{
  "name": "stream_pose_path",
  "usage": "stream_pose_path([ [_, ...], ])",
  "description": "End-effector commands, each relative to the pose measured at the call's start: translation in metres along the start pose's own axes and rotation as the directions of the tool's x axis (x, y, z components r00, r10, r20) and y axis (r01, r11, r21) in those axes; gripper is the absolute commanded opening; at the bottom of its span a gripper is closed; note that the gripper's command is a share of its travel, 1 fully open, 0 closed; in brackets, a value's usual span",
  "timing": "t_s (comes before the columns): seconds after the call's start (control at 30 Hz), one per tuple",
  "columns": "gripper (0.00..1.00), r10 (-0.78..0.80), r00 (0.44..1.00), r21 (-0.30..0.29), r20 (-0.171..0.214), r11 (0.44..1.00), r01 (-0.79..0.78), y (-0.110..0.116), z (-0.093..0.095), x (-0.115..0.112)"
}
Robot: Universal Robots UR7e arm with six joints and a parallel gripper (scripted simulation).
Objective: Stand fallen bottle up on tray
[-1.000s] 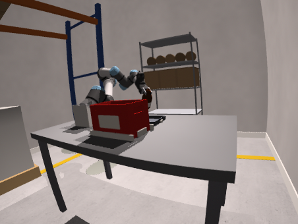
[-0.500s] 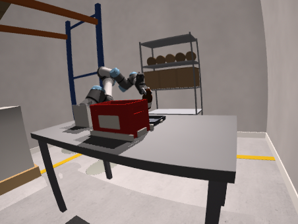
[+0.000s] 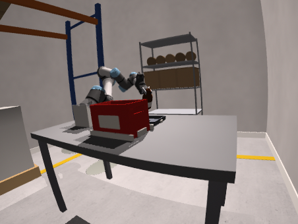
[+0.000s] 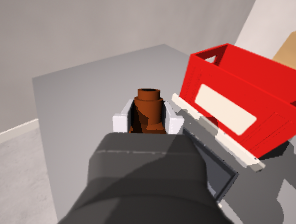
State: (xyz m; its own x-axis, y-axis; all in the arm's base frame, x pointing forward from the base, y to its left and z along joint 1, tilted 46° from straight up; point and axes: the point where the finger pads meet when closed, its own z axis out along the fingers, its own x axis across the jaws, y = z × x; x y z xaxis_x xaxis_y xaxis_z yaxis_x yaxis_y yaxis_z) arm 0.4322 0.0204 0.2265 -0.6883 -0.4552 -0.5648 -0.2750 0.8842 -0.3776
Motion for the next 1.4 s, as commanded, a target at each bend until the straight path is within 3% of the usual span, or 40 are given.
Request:
stream_pose_path([
  [0.0, 0.0, 0.0, 1.0, -0.002, -0.002, 1.0, 0.0, 0.0011, 0.001, 0.0008],
  [1.07, 0.0, -0.002, 1.0, 0.009, -0.006, 1.0, 0.002, 0.0023, 0.0023, 0.0021],
  [1.37, 0.0, -0.004, 1.0, 0.057, -0.011, 0.998, 0.005, 0.0021, 0.0036, 0.0025],
])
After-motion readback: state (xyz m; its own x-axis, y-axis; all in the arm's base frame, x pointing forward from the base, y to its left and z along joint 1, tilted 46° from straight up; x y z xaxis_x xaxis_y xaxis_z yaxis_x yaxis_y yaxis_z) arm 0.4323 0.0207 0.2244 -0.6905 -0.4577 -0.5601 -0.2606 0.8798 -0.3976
